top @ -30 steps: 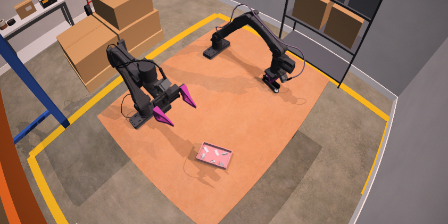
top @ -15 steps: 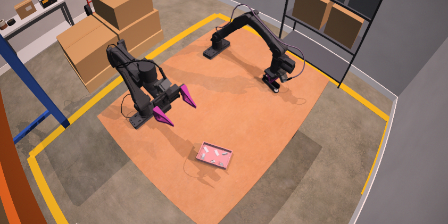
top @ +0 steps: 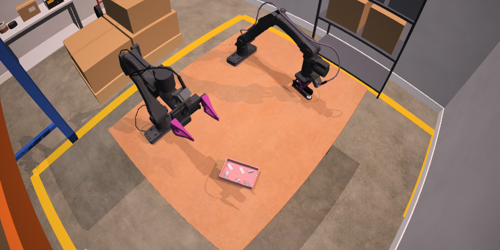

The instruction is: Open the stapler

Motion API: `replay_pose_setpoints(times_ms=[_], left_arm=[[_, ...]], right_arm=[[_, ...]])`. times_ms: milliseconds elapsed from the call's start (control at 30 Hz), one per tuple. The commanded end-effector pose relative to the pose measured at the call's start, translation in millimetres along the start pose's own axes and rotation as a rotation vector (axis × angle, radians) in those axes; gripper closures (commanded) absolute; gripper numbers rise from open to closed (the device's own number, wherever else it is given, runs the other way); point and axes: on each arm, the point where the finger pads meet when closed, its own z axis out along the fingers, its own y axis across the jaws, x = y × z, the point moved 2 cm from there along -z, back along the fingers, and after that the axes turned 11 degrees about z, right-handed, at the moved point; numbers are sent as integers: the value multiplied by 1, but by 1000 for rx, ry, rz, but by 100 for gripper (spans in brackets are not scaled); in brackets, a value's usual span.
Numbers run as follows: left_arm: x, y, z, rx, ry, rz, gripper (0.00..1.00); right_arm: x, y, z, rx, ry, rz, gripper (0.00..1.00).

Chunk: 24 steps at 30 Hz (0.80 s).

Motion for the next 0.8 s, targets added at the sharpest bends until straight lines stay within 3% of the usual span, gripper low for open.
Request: replay_pose_setpoints(times_ms=[0, 367, 433, 533, 767], left_arm=[[-1, -32, -21, -15, -67, -34, 83], [67, -204, -10, 4, -29, -117, 83], [67, -204, -10, 4, -29, -117, 83], [85, -258, -9, 7, -23, -66, 83], [113, -338, -5, 5, -7, -11, 83]], right_arm=[[-8, 2, -5, -9, -23, -6, 0], [-8, 2, -5, -9, -23, -6, 0], [-8, 2, -5, -9, -23, -6, 0], [-8, 2, -5, -9, -23, -6, 0], [-8, 2, -5, -9, -23, -6, 0]])
